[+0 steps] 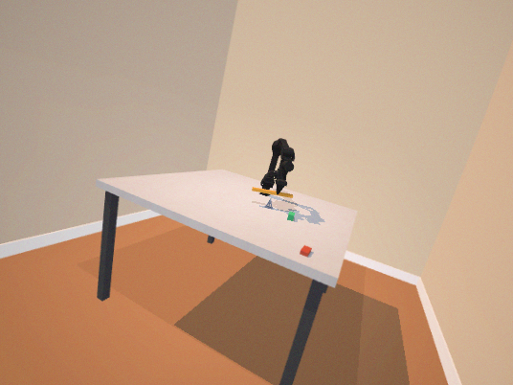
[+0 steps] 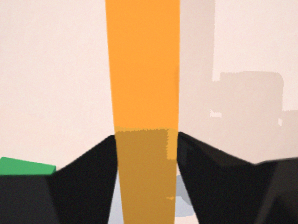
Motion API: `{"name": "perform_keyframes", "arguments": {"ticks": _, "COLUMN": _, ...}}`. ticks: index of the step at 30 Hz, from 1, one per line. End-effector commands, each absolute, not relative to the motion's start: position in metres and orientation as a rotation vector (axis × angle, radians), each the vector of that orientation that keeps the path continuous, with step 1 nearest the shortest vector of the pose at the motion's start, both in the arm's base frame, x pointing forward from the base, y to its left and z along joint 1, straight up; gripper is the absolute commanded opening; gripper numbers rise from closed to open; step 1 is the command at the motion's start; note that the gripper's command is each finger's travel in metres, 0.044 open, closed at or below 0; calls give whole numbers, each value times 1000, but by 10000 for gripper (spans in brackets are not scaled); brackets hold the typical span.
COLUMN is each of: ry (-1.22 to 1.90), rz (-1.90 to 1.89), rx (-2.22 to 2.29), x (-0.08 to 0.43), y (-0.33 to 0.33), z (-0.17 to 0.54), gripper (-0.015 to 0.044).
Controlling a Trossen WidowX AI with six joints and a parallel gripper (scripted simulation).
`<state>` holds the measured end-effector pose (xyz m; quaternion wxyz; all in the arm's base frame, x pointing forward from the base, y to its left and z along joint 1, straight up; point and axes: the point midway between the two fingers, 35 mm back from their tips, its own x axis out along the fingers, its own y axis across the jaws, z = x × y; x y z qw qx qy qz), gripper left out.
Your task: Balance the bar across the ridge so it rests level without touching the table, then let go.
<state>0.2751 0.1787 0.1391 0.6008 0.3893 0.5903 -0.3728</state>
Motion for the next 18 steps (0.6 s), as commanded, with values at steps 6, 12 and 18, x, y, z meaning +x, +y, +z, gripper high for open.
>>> {"name": "perform_keyframes", "arguments": {"ticks": 6, "ry": 1371, "rz": -868, "rx": 907, "x": 275, "y": 179, "z": 123, "gripper": 0}}
{"name": "perform_keyframes", "arguments": {"ticks": 12, "ry": 1371, "rz": -868, "rx": 907, "x": 275, "y": 178, "z": 114, "gripper": 0}}
{"name": "perform_keyframes", "arguments": {"ticks": 18, "ry": 1371, "rz": -868, "rx": 907, "x": 275, "y": 178, "z": 113, "gripper": 0}}
